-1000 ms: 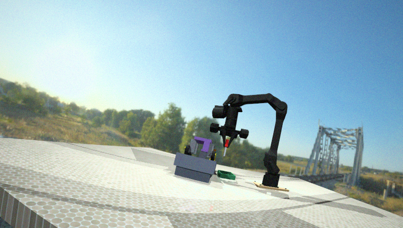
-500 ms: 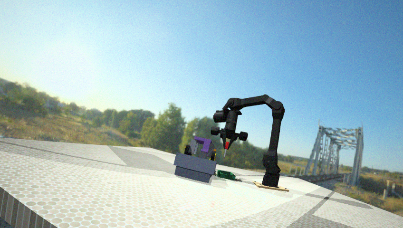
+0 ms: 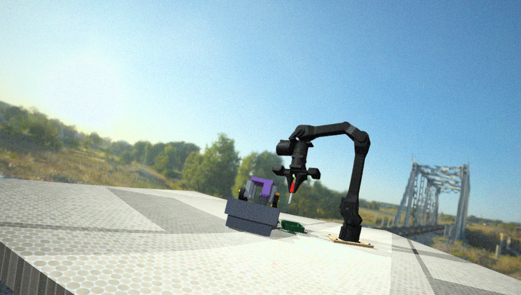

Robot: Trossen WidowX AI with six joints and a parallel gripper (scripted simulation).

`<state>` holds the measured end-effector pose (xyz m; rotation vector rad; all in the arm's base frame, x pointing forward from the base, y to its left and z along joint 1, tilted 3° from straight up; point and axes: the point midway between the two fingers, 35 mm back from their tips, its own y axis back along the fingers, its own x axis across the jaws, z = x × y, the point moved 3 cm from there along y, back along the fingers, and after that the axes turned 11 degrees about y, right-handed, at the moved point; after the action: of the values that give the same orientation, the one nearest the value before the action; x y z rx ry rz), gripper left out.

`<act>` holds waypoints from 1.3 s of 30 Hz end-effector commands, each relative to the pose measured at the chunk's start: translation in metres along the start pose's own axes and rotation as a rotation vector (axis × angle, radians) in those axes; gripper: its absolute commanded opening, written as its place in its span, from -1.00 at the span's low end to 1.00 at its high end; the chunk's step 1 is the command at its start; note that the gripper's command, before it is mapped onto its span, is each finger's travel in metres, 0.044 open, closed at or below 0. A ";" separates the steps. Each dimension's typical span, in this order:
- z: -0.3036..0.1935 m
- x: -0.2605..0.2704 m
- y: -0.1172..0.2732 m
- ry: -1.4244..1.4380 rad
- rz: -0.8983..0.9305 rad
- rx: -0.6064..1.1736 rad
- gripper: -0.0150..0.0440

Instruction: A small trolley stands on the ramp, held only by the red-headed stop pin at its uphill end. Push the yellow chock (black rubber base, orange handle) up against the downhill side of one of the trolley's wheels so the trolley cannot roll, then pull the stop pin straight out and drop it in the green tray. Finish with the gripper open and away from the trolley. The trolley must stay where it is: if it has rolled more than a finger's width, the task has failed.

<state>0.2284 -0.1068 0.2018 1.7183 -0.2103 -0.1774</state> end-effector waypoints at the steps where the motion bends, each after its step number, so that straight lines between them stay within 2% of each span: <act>1: -0.002 -0.002 -0.001 -0.115 0.006 -0.028 -0.49; 31: -0.013 -0.003 -0.001 -1.006 0.129 -0.177 -0.49; 39: -0.014 -0.003 -0.001 -1.049 0.140 -0.182 -0.49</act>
<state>0.2296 -0.0926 0.2027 1.2936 -1.0270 -0.9501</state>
